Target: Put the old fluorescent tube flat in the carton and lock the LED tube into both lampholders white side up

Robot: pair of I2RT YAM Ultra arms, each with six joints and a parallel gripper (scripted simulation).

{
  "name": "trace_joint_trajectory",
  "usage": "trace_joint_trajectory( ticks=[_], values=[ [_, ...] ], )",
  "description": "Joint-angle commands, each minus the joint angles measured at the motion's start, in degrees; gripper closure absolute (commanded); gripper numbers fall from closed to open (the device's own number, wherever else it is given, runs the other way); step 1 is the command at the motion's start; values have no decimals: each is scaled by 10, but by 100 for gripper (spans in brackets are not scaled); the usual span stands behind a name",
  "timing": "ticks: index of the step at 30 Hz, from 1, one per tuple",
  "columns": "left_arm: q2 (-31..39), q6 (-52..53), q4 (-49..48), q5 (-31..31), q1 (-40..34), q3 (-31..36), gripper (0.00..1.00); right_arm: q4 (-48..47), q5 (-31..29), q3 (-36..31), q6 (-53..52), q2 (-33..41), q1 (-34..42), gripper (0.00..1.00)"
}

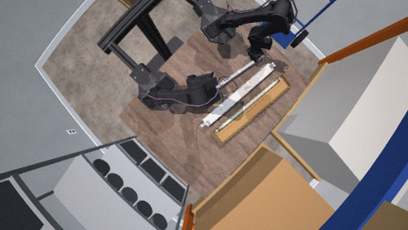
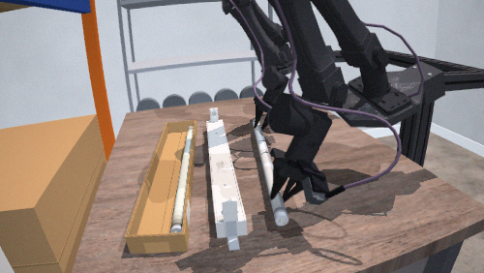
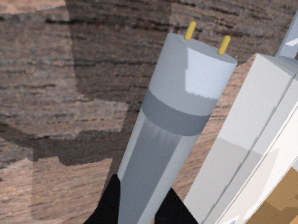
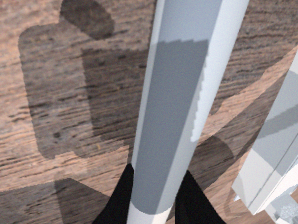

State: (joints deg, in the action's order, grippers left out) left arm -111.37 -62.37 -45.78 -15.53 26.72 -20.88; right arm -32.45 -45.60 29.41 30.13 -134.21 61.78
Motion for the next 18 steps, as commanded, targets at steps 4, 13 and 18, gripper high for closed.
trace_joint_trajectory(
  ticks=[4, 13, 18],
  values=[
    [-21, -5, -28, 8, -6, -15, 89, -25, 0, 18, 14, -15, -10, 89],
    [-38, -4, -40, 9, -6, -18, 89, -41, 1, 17, 21, -30, -13, 89],
    [-51, -6, -49, 11, -6, -22, 89, -51, -1, 23, 25, -39, -16, 89]
  ],
)
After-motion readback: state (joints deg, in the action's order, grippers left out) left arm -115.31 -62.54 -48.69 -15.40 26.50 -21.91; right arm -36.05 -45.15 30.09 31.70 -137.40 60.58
